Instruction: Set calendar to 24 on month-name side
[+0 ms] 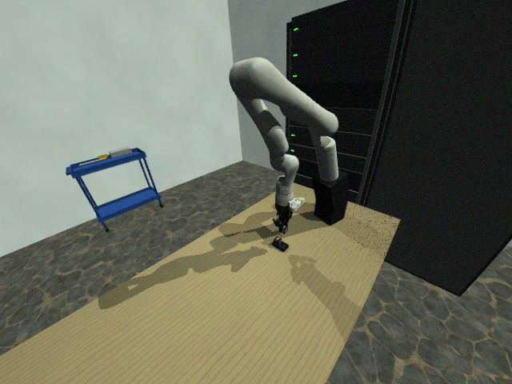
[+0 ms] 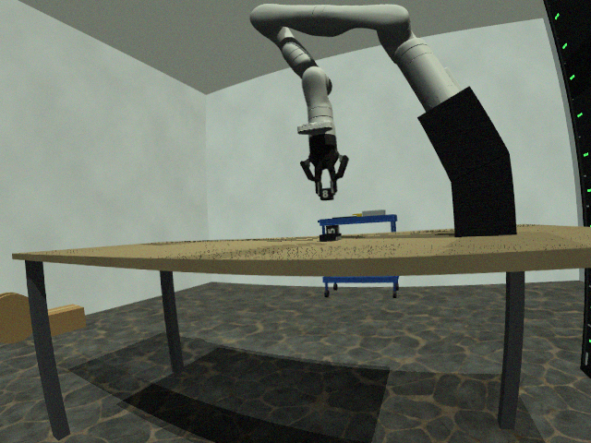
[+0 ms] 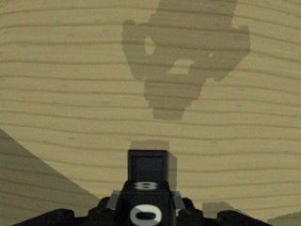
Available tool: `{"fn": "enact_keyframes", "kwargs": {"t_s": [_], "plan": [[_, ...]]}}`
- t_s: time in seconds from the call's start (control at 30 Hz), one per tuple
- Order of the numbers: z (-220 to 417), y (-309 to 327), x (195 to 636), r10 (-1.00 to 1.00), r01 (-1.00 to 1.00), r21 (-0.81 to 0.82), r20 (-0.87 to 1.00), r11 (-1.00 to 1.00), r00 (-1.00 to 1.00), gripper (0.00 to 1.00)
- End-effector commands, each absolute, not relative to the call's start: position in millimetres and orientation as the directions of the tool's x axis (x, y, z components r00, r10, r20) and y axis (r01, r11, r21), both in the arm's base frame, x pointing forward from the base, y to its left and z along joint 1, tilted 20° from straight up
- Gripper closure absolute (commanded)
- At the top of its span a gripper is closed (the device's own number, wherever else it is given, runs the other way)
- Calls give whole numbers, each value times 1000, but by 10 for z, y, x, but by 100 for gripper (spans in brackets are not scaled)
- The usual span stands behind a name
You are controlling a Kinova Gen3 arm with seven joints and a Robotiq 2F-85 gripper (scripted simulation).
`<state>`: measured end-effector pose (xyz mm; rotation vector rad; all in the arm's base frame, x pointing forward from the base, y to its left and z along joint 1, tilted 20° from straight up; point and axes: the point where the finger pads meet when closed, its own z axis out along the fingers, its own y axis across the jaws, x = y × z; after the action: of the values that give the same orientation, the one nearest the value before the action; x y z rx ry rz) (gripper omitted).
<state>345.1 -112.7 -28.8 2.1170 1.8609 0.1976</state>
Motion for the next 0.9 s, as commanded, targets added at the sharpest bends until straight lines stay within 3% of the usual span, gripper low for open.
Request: {"fn": "enact_keyframes", "kwargs": {"t_s": [0.0, 0.87], "plan": [[-308, -1131, 3504, 984, 937, 333, -103, -107, 149, 74], [-863, -1214, 3691, 983, 937, 333, -103, -107, 149, 74]]}}
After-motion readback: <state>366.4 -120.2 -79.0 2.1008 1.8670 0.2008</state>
